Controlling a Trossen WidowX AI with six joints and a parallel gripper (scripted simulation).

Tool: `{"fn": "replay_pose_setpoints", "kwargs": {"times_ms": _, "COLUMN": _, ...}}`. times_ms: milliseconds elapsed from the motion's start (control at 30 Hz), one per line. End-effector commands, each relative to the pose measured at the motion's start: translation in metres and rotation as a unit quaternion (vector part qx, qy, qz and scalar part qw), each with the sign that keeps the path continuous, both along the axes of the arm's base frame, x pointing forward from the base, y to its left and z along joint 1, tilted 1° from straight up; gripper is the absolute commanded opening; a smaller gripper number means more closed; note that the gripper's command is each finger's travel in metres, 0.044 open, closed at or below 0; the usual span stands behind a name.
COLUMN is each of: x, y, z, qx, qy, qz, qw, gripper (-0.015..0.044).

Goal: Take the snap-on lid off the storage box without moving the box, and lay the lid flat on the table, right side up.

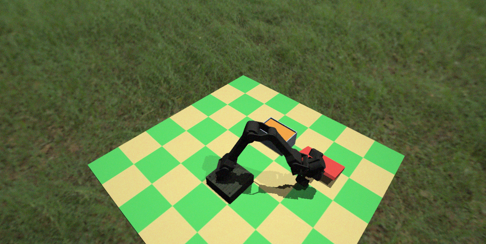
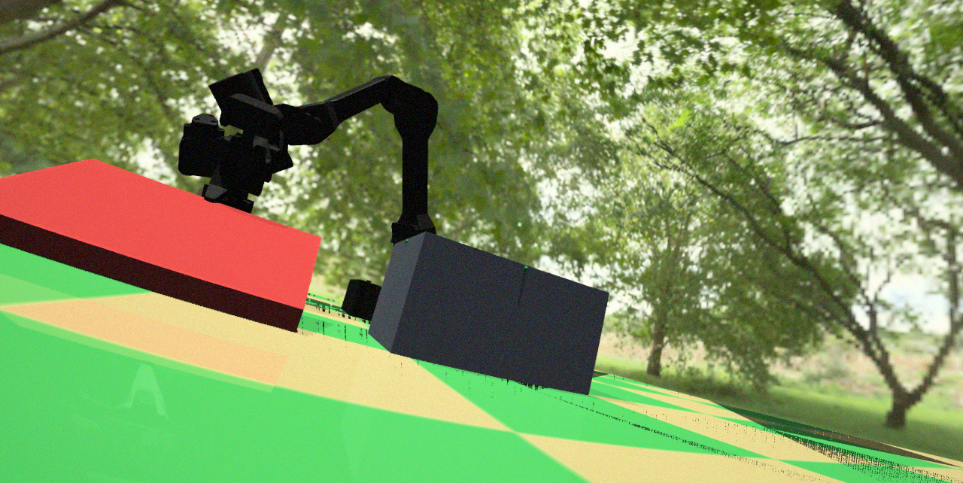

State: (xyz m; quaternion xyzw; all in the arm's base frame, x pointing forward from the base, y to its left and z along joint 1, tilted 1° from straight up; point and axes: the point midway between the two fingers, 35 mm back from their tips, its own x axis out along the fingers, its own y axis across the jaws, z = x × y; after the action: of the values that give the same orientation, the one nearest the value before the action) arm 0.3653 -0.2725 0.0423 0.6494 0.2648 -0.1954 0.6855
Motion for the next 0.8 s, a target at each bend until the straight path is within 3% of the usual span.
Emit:
{"fn": "replay_pose_setpoints", "kwargs": {"times_ms": 0, "x": -0.001, "y": 0.001, "z": -0.009, "qx": 0.005, "qy": 0.007, "qz": -0.002, "qw": 1.000, "gripper": 0.0000}}
{"fn": "replay_pose_setpoints", "kwargs": {"times_ms": 167, "x": -0.001, "y": 0.001, "z": -0.013, "qx": 0.005, "qy": 0.007, "qz": -0.002, "qw": 1.000, "gripper": 0.0000}}
{"fn": "replay_pose_setpoints", "kwargs": {"times_ms": 500, "x": -0.001, "y": 0.001, "z": -0.008, "qx": 0.004, "qy": 0.004, "qz": 0.000, "qw": 1.000, "gripper": 0.0263}}
{"fn": "replay_pose_setpoints", "kwargs": {"times_ms": 567, "x": -0.001, "y": 0.001, "z": -0.008, "qx": 0.004, "qy": 0.004, "qz": 0.000, "qw": 1.000, "gripper": 0.0275}}
{"fn": "replay_pose_setpoints", "kwargs": {"times_ms": 767, "x": -0.012, "y": 0.000, "z": -0.010, "qx": 0.005, "qy": 0.007, "qz": -0.002, "qw": 1.000, "gripper": 0.0433}}
